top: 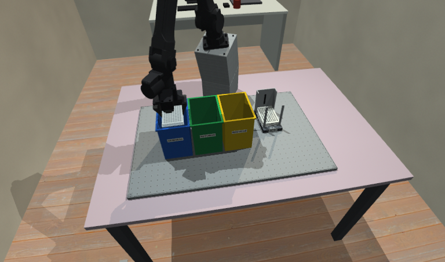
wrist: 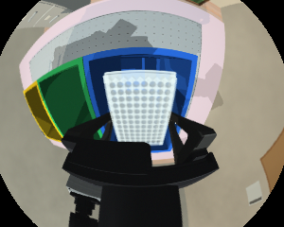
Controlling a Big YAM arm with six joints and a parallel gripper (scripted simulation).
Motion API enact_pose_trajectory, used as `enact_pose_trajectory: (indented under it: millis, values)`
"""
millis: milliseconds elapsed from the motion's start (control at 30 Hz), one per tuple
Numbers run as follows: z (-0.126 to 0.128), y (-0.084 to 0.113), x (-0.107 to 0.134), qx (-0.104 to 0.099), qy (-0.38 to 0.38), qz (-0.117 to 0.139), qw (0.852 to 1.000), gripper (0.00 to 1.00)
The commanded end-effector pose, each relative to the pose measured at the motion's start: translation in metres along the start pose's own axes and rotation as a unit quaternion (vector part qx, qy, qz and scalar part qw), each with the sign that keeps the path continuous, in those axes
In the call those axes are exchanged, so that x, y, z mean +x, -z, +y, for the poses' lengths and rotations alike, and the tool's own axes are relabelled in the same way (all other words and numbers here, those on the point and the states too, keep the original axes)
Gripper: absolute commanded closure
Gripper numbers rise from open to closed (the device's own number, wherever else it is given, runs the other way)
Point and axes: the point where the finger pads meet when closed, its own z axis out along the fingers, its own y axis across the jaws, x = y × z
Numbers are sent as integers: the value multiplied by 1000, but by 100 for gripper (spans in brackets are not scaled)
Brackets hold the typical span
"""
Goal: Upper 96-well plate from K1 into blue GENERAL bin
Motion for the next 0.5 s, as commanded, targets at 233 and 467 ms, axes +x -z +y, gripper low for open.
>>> enact_pose_trajectory:
  millis: [233,467]
  values:
    - [0,-11,-5,2,0,-2,1000,100]
    - [-3,-14,-9,4,0,-5,1000,100]
